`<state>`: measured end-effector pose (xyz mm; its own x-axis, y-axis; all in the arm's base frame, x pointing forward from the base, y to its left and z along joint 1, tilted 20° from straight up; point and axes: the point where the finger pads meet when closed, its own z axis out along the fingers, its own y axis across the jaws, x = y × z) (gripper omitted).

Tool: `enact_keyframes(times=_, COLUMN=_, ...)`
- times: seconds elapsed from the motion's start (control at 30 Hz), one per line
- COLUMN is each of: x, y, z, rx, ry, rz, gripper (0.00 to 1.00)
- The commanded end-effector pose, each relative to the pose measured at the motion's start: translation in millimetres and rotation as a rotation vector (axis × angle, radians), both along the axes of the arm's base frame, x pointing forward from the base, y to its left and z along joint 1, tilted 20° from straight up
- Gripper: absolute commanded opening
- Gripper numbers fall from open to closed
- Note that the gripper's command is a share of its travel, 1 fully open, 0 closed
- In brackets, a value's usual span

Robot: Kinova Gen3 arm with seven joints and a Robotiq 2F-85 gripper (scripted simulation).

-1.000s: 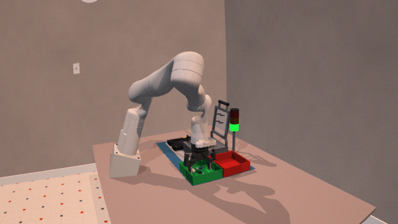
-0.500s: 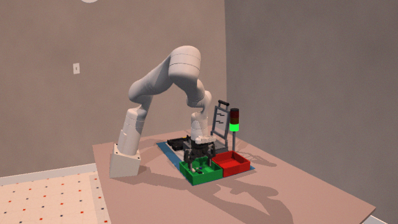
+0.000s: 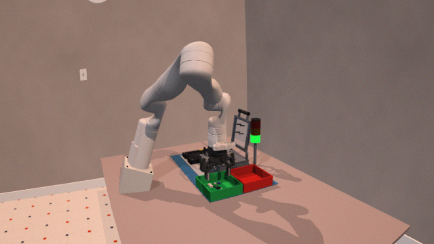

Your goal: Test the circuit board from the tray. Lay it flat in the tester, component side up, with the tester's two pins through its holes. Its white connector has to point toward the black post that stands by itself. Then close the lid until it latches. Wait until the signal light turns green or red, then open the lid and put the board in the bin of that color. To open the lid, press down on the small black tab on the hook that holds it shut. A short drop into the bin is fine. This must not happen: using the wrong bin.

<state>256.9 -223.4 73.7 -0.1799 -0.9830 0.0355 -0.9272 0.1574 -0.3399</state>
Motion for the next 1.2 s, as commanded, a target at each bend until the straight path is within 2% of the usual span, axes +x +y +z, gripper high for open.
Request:
enact_keyframes(times=0.0, x=-2.3, y=-4, z=4.5, rx=-0.009, ry=-0.001, rz=-0.008, gripper=1.00)
enact_keyframes(times=1.17, x=-19.8, y=2, z=54.3, rx=-0.009, ry=-0.001, rz=-0.008, gripper=1.00)
